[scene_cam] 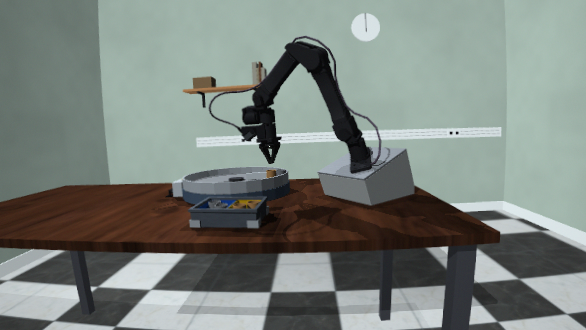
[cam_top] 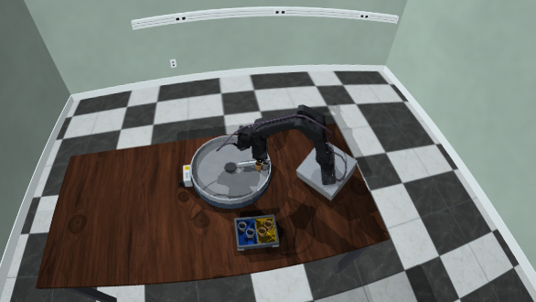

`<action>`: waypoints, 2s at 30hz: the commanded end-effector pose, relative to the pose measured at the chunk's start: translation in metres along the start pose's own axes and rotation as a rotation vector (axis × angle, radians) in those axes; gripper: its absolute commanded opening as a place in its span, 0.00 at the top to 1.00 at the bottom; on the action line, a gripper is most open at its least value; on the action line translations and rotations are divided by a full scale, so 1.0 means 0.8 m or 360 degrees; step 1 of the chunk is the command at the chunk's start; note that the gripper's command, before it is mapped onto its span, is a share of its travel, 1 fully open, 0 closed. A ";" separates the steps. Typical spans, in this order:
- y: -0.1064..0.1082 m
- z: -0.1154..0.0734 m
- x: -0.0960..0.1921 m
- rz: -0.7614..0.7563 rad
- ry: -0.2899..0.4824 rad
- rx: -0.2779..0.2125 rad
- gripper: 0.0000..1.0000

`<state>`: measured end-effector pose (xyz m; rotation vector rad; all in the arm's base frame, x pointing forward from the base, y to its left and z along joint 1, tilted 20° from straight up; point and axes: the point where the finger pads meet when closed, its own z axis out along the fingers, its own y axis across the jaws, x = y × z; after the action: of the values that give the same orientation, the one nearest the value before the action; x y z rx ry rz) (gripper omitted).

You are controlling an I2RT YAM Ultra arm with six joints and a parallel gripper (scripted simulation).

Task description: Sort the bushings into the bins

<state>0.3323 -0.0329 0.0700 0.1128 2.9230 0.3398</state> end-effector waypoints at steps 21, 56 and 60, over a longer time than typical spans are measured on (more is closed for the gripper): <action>0.001 -0.003 -0.007 -0.0123 -0.0066 -0.0057 0.86; 0.000 -0.014 -0.023 -0.0141 -0.0120 -0.0045 0.86; 0.000 -0.014 -0.023 -0.0141 -0.0120 -0.0045 0.86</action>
<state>0.3365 -0.0281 0.0706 -0.0152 2.8933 0.3762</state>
